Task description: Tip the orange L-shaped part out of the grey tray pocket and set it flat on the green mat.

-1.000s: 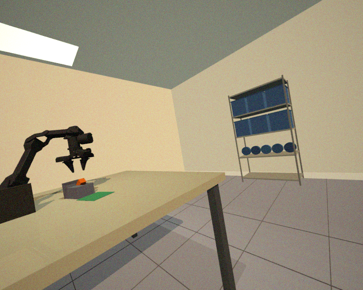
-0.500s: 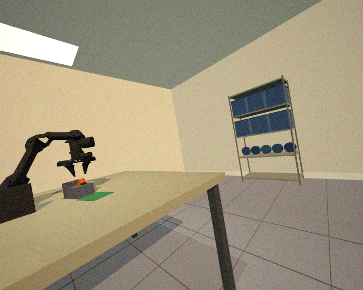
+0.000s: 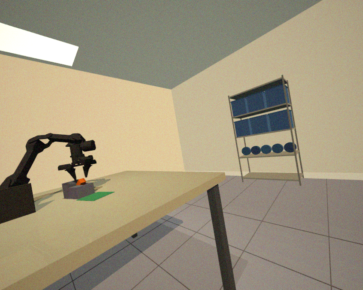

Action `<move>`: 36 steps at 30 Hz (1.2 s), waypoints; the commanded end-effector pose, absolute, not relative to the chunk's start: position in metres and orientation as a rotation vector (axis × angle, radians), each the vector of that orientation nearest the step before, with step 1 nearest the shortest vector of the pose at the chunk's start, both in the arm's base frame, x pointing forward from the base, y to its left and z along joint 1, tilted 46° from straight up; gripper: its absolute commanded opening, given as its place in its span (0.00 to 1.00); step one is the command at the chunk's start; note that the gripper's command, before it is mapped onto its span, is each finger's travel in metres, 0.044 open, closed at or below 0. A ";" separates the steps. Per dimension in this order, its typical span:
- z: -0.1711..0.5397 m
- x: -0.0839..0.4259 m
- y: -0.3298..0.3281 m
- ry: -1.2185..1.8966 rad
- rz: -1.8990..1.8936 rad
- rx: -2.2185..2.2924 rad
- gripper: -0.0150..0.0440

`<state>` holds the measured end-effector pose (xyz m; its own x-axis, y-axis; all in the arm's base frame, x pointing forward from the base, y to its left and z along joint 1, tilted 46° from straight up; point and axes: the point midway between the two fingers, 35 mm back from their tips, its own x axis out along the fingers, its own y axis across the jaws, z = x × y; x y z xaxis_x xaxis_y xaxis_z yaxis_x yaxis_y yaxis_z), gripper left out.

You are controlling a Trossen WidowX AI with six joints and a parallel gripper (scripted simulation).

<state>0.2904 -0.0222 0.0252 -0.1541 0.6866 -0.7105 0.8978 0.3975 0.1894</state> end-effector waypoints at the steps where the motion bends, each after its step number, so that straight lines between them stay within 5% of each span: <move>1: 0.020 0.289 -0.017 1.911 -0.363 1.367 0.73; 17: 0.004 0.284 -0.001 1.912 -0.361 1.368 0.73; 22: 0.007 0.286 -0.003 1.911 -0.357 1.358 0.51; 32: 0.007 0.286 -0.003 1.911 -0.357 1.358 0.39; 36: 0.007 0.286 -0.003 1.911 -0.357 1.358 0.25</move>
<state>0.2851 -0.0029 0.0061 -0.1549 0.6883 -0.7087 0.8985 0.3964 0.1886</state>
